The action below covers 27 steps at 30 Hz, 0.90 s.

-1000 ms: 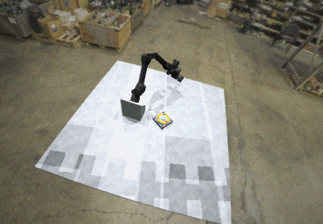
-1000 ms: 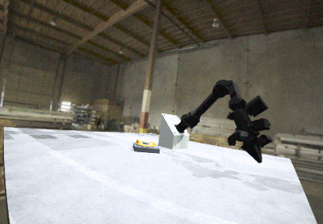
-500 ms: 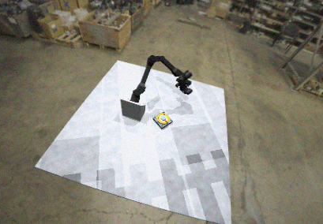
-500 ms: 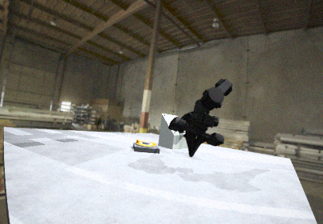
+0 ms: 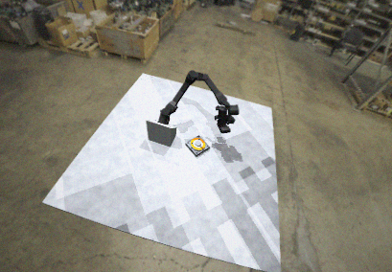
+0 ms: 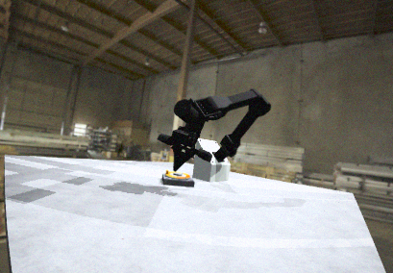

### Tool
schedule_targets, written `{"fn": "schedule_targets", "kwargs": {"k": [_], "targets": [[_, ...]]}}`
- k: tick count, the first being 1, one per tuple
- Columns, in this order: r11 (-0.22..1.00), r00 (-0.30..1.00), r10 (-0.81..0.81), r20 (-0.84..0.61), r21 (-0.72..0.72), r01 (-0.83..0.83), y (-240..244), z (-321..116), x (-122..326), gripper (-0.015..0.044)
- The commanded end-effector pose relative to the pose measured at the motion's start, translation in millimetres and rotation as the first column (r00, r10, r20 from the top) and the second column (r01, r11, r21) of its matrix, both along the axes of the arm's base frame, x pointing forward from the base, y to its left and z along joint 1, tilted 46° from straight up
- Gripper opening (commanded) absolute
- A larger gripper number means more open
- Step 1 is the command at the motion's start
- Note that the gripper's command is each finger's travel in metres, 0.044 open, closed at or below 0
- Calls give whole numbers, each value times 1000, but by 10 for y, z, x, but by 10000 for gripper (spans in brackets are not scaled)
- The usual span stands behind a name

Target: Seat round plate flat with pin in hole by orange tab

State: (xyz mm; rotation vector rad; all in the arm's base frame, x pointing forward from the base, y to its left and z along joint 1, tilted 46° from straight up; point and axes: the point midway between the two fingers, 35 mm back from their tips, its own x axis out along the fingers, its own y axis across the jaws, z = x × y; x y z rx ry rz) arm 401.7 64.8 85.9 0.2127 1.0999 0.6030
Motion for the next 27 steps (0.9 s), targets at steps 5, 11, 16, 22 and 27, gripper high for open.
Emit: {"fn": "schedule_targets", "kwargs": {"k": [5,11,16,22,27], "targets": [[990,950,-60,-307,104,96,-821,-729,-541,0],[967,904,-68,-422,195,163,-1071,-922,-848,0],[967,904,-68,-422,195,163,-1071,-922,-848,0],[967,904,-68,-421,195,164,-929,-1063,-824,0],[967,904,-67,-421,197,163,-731,-1247,-813,0]]}}
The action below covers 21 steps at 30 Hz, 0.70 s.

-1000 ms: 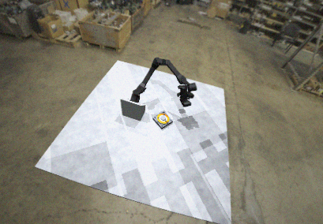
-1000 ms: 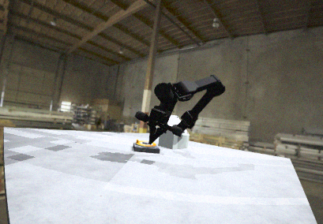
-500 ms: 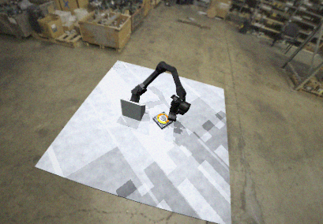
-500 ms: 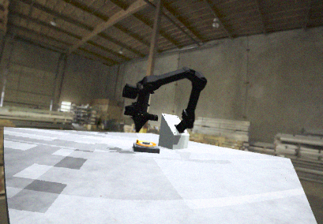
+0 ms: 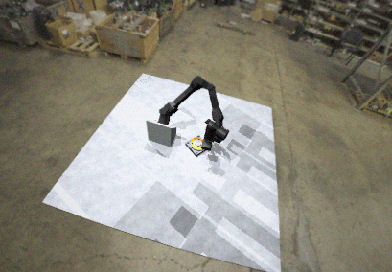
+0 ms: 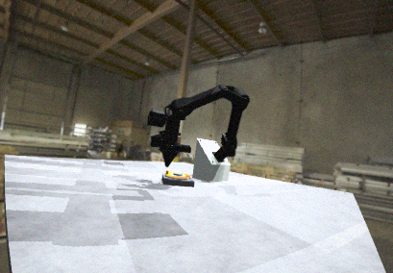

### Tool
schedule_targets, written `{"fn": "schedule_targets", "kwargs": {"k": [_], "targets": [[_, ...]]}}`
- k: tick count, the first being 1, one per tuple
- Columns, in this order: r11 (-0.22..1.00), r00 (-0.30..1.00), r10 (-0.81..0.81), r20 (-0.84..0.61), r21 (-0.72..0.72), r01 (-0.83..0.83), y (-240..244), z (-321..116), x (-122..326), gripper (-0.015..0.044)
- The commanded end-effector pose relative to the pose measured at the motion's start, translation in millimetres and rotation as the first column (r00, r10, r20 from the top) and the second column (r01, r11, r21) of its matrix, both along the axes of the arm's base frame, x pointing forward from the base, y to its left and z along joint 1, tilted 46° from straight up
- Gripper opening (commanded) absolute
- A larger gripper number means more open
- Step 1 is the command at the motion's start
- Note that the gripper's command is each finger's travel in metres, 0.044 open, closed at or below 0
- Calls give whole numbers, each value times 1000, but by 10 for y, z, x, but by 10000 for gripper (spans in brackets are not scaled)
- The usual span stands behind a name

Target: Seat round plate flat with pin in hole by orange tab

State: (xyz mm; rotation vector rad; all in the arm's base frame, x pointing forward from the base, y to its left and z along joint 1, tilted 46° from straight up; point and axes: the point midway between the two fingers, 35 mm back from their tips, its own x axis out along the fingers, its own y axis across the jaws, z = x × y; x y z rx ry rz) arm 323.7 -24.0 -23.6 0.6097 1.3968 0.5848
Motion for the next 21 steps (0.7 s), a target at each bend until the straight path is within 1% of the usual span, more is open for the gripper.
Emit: {"fn": "schedule_targets", "kwargs": {"k": [1,21], "targets": [[1000,1000,3,-20,13,-2,166,-158,-33,0],[1000,1000,3,-20,12,-2,54,-295,-130,0]]}}
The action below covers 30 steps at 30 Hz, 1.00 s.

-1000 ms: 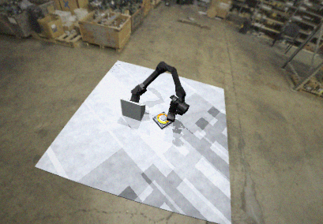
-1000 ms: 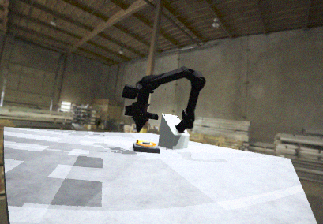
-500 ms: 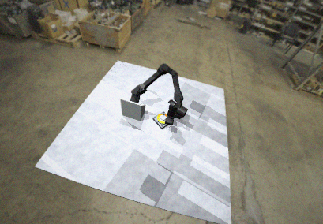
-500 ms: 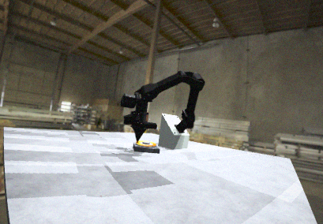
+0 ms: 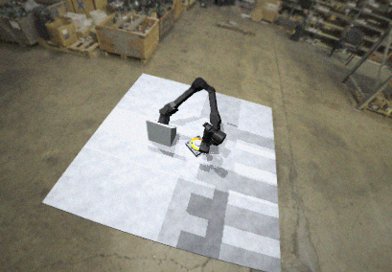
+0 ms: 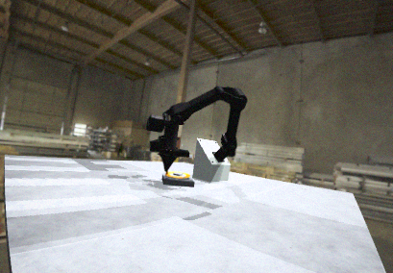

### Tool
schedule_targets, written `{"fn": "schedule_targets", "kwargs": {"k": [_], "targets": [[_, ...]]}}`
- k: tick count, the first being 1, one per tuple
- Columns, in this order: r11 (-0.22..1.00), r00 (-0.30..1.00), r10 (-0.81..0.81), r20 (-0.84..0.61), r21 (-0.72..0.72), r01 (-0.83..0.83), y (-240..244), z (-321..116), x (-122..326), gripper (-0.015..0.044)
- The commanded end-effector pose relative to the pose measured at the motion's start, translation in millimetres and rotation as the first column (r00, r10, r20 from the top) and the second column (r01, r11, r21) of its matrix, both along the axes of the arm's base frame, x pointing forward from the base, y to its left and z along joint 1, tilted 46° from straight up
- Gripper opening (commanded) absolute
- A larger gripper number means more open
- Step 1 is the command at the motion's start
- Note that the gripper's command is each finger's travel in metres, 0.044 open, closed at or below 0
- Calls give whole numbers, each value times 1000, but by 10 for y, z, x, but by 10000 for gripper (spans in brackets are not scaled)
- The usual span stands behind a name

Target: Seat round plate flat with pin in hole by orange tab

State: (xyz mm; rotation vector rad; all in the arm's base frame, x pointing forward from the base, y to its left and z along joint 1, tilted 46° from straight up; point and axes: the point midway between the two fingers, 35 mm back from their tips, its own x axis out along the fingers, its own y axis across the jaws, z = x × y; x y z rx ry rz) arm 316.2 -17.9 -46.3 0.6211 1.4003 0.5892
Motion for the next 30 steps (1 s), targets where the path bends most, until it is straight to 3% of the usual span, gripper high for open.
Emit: {"fn": "schedule_targets", "kwargs": {"k": [1,30], "targets": [[1000,1000,4,-13,2,-4,-10,-74,-60,0],[1000,1000,4,-14,1,-4,-100,-176,-220,0]]}}
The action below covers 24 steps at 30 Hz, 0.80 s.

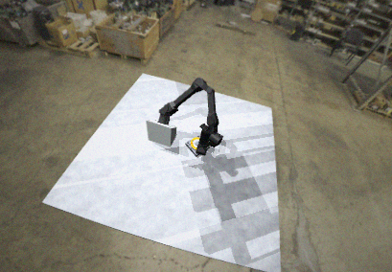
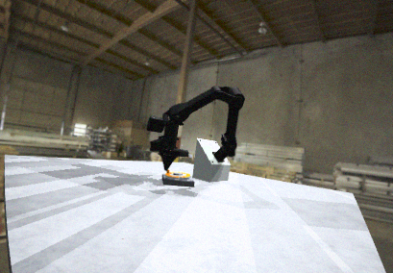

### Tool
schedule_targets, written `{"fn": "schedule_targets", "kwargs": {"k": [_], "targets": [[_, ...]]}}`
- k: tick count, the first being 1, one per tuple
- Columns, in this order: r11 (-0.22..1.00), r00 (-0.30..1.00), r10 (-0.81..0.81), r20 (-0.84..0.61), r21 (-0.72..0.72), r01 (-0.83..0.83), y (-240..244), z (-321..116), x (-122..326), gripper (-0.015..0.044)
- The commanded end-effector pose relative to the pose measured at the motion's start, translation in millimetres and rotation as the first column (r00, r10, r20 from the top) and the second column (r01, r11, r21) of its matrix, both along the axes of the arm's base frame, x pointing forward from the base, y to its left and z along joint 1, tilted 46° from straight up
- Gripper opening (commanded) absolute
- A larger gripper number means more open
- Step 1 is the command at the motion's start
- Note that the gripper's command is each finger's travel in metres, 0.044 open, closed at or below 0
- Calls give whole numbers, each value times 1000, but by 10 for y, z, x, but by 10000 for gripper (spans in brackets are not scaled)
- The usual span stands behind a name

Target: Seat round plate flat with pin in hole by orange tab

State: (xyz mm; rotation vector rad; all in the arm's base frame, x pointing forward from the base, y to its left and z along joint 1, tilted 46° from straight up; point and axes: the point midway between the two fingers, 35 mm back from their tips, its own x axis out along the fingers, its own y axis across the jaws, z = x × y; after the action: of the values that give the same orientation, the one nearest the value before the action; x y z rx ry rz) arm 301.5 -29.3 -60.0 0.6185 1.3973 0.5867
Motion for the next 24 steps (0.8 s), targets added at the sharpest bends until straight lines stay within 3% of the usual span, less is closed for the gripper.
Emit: {"fn": "schedule_targets", "kwargs": {"k": [1,24], "targets": [[1000,1000,5,-17,4,-5,12,-42,-78,0],[1000,1000,5,-18,3,-5,-23,-80,-193,0]]}}
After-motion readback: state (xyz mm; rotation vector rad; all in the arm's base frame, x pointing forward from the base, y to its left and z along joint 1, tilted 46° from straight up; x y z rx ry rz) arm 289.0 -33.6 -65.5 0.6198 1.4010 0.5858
